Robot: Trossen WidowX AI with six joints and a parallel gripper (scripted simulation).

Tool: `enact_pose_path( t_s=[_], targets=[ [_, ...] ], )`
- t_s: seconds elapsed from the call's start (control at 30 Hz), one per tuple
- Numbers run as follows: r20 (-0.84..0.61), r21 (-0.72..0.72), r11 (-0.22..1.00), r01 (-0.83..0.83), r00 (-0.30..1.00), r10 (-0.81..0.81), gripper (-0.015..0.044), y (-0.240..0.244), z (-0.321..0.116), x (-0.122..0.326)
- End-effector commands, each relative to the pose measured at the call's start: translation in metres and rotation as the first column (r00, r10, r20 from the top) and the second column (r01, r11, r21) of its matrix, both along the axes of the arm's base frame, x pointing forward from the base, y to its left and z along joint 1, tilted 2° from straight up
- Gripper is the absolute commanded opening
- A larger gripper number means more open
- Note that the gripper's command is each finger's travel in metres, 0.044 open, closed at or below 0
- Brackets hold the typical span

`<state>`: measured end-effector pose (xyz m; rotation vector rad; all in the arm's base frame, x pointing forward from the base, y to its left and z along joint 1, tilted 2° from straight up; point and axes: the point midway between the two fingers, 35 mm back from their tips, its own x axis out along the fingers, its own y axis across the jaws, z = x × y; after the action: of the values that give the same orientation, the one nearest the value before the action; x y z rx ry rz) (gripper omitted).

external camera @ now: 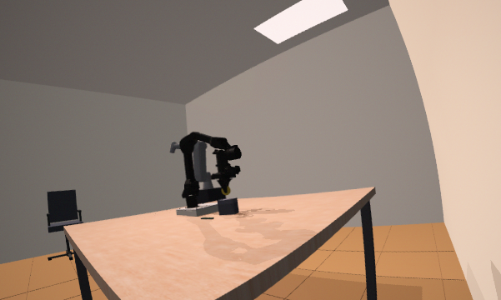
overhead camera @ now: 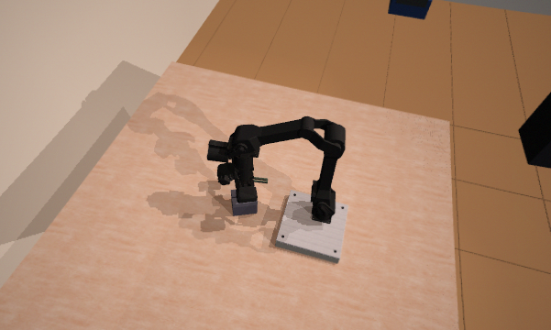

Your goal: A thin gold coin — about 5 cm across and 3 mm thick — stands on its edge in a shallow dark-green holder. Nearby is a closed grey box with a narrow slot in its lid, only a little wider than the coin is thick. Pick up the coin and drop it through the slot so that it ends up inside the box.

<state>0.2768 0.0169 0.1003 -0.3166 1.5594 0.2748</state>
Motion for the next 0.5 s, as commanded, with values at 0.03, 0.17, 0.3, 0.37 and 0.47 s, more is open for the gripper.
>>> enact_pose_path(
  t_s=[0.03, 0.17, 0.3, 0.37, 0.47],
  targets=[
    [0.000, 0.000, 1.000, -0.003, 1.000, 0.003, 0.0000, -0.0001, -0.0003, 0.0000],
    [0.000, 0.000, 1.000, -0.003, 1.000, 0.003, 0.0000, 0.0002, -0.0030, 0.0002],
    [0.000, 0.000, 1.000, -0.003, 1.000, 0.003, 0.0000, 0.0008, -0.0049, 0.0002],
    [0.000, 0.000, 1.000, -0.002, 1.000, 0.002, 0.0000, 0.0008, -0.0058, 0.0000],
    [0.000, 0.000, 1.000, 0.000, 1.000, 0.000, 0.0000, 0.0006, -0.0072, -0.0002]
  ],
)
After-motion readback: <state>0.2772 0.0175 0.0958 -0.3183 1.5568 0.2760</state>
